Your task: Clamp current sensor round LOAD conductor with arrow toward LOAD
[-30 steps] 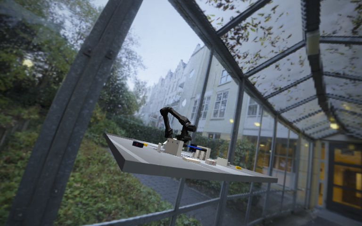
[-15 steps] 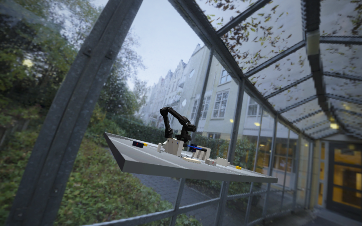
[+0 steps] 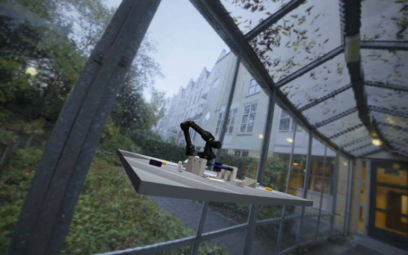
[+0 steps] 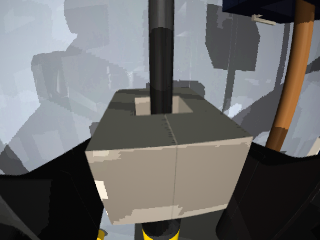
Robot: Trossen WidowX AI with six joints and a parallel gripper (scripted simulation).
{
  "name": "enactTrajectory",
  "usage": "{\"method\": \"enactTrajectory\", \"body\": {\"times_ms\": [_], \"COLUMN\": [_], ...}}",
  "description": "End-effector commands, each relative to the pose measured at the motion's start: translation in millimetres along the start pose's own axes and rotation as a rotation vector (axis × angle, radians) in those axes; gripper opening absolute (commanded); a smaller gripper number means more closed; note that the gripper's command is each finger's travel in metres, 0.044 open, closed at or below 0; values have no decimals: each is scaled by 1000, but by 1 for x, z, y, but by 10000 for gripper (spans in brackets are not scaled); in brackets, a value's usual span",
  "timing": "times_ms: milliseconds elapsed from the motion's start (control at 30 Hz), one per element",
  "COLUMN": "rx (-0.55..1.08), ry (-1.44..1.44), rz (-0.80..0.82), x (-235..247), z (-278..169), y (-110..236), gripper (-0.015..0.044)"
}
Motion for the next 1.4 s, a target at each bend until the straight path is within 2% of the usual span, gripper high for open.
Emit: {"method": "enactTrajectory", "body": {"times_ms": [0, 733, 967, 1267, 1367], "rx": [0, 0, 0, -1, -8], "ry": [-1, -1, -1, -1, 1], "rz": [1, 1, 1, 1, -3], "x": [0, 0, 0, 0, -3], "z": [0, 0, 0, 1, 9], "y": [0, 0, 0, 2, 36], "gripper": [263, 263, 440, 440, 440]}}
Point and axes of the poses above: the point midway between the two fingers, 35 mm back from their tips, its own y axis back along the fingers, its own x axis across the jaws, z = x × y, the point moved 6 cm from there along y, back along the fingers, and after that the axes turned 9 degrees about -y, right-handed, at the moved point
